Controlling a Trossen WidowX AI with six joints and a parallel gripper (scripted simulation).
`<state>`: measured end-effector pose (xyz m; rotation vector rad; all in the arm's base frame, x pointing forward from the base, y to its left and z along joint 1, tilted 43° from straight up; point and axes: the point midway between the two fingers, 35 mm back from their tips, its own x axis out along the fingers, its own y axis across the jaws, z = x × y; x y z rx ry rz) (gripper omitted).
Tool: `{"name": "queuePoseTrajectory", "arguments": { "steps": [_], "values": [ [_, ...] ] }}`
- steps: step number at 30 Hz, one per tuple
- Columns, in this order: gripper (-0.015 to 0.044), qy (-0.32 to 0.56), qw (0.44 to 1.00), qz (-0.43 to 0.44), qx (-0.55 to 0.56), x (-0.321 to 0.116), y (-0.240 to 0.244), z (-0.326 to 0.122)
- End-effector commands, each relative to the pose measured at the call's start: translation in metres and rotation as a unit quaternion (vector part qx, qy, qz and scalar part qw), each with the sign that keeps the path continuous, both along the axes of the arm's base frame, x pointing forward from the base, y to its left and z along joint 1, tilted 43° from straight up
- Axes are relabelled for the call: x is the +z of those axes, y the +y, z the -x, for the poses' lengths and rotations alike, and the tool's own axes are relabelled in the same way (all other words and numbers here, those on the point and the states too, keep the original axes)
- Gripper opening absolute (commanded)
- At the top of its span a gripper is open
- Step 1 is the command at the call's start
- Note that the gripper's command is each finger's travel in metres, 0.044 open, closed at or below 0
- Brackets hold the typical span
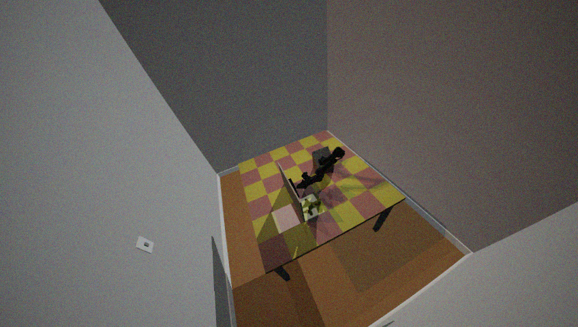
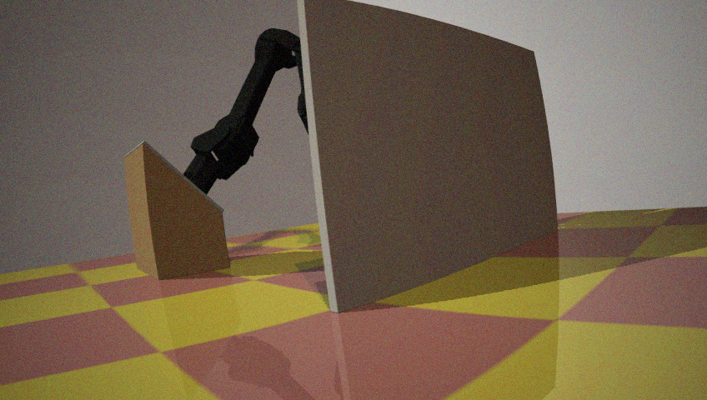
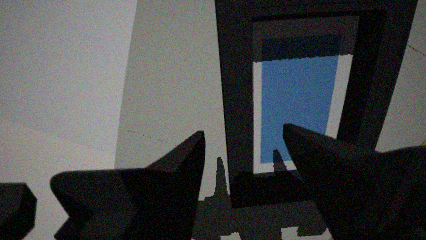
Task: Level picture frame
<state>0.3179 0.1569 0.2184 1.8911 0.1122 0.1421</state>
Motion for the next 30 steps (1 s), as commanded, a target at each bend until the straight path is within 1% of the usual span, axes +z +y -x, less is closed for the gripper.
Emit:
{"name": "queuePoseTrajectory", "arguments": {
  "steps": [1,12,30],
  "values": [
    [0.0260,-0.002,1.000,-0.005,-0.001,0.002,0.000,-0.006],
    [0.0260,-0.003,1.000,-0.005,-0.001,0.003,0.002,-0.023],
    [0.0260,-0.003,1.000,-0.005,-0.001,0.003,0.002,-0.023]
  ]
}}
